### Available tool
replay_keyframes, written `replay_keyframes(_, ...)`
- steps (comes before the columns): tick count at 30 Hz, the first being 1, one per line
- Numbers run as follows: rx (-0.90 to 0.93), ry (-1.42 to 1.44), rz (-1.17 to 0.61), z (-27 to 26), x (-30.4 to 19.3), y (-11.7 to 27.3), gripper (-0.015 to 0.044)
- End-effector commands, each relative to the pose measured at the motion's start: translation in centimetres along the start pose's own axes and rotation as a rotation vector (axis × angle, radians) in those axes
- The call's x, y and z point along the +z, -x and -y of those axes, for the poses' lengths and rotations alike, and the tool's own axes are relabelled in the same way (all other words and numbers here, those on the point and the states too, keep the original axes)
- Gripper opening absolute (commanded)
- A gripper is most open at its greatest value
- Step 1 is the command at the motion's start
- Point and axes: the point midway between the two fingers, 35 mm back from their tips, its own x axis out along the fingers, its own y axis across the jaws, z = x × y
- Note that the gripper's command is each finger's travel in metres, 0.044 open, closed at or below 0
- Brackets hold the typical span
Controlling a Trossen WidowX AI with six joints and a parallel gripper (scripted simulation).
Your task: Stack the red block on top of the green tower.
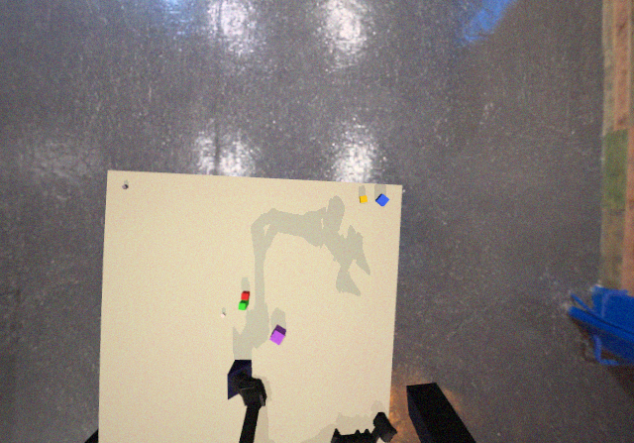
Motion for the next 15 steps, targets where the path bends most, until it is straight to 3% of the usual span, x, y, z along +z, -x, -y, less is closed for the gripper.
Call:
replay_keyframes(1, 0.058, 0.016, -0.119, -2.6, -3.7, -0.9, 0.0440)
replay_keyframes(8, 0.169, 0.102, -0.347, -7.8, -11.3, -0.9, 0.0440)
replay_keyframes(15, 0.287, 0.198, -0.543, -12.6, -18.2, 1.8, 0.0440)
